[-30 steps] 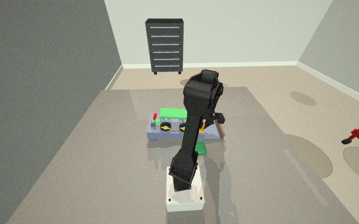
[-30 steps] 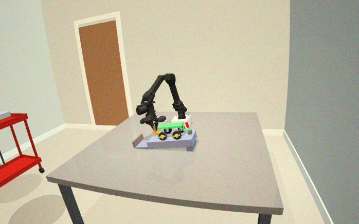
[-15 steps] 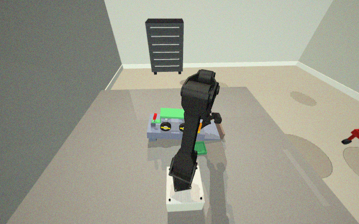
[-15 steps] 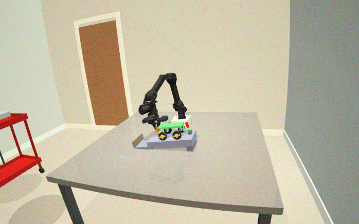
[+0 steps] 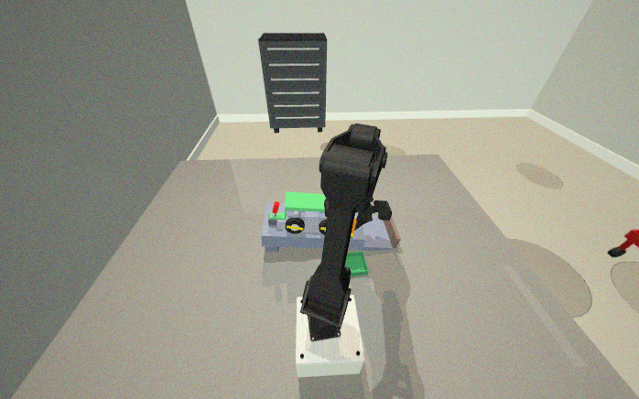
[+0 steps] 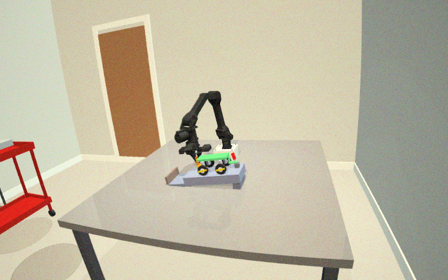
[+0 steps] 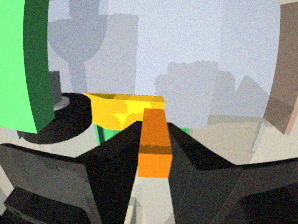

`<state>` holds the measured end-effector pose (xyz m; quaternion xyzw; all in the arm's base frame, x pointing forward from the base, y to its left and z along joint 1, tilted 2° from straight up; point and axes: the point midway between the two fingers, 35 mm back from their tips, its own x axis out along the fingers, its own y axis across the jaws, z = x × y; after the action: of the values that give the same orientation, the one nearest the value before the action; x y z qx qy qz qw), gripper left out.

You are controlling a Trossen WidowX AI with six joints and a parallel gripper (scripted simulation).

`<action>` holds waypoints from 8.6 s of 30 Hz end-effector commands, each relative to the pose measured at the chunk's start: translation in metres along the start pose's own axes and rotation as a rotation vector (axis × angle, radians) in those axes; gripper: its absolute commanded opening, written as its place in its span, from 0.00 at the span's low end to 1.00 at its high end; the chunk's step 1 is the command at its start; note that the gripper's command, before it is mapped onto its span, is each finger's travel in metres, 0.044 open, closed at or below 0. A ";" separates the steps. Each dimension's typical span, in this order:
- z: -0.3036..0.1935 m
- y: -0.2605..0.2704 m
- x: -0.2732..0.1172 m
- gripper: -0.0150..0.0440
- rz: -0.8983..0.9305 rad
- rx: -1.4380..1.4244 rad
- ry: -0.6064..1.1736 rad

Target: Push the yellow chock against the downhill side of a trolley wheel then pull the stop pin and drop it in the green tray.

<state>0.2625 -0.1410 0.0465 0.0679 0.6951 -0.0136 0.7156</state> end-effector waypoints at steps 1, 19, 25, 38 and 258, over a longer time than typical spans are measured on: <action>0.000 0.000 0.000 0.25 0.000 -0.001 0.000; -0.002 0.000 -0.029 0.58 0.005 0.002 -0.004; -0.001 -0.001 -0.051 0.58 0.005 0.002 -0.004; 0.009 0.005 -0.065 0.58 0.012 0.151 -0.062; -0.045 0.244 -0.060 0.25 0.170 1.565 0.160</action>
<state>0.2448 0.1101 0.1252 0.6050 0.5261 -0.4391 0.4055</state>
